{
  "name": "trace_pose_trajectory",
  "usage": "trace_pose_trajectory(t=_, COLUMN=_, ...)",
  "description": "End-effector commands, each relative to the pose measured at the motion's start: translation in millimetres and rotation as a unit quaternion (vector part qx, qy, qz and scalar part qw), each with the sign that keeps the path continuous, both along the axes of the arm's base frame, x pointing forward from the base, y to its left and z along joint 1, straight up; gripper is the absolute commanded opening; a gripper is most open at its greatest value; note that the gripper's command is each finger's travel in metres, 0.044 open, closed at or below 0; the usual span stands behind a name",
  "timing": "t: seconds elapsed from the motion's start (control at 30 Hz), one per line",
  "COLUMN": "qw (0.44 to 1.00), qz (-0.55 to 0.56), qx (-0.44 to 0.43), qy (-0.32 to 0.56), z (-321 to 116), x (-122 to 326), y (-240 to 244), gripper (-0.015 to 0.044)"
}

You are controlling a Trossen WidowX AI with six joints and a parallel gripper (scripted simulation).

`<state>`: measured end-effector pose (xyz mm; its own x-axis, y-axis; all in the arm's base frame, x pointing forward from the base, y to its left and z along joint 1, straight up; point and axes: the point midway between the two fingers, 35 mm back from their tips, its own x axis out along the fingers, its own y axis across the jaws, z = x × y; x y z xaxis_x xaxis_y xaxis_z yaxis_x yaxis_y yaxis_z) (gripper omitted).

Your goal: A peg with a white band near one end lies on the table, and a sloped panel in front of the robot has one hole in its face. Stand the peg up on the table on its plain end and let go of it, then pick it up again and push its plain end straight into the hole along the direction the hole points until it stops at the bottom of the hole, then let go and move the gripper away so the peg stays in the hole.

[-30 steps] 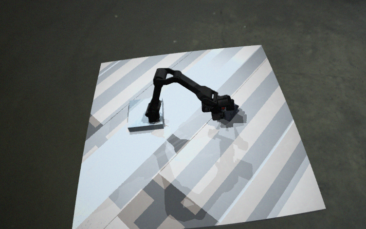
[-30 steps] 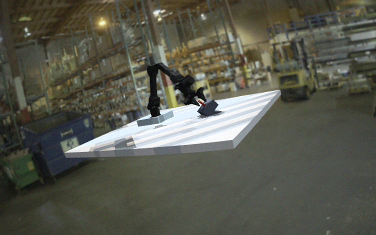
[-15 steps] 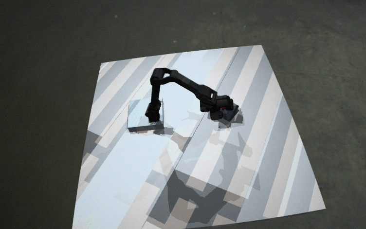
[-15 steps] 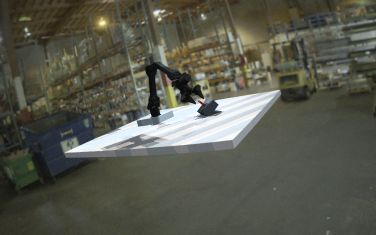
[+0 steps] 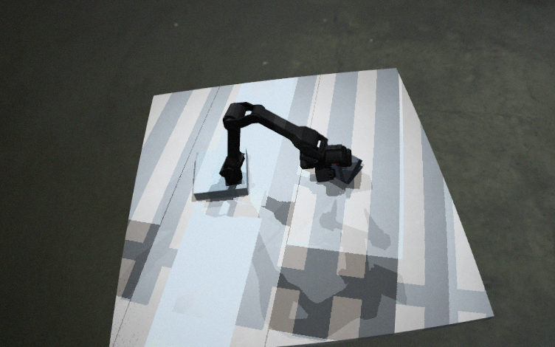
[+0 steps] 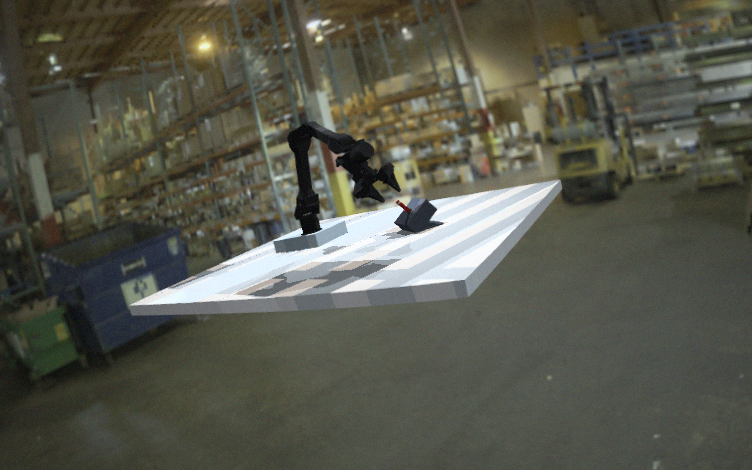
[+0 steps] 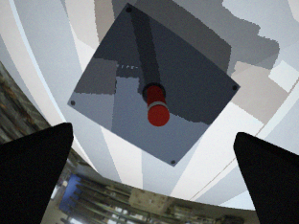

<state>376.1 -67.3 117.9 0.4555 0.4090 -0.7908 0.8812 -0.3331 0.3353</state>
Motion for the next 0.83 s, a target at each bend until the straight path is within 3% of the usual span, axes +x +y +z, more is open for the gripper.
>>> trace_pose_trajectory(t=0.0, qw=1.0, qz=0.001, qx=0.0, qy=-0.003, z=7.8, x=-3.2, y=-3.9, gripper=0.044)
trace_pose_trajectory(t=0.8, qw=1.0, qz=0.0, qx=0.0, qy=-0.001, z=32.0, x=-19.9, y=-17.5, gripper=0.044)
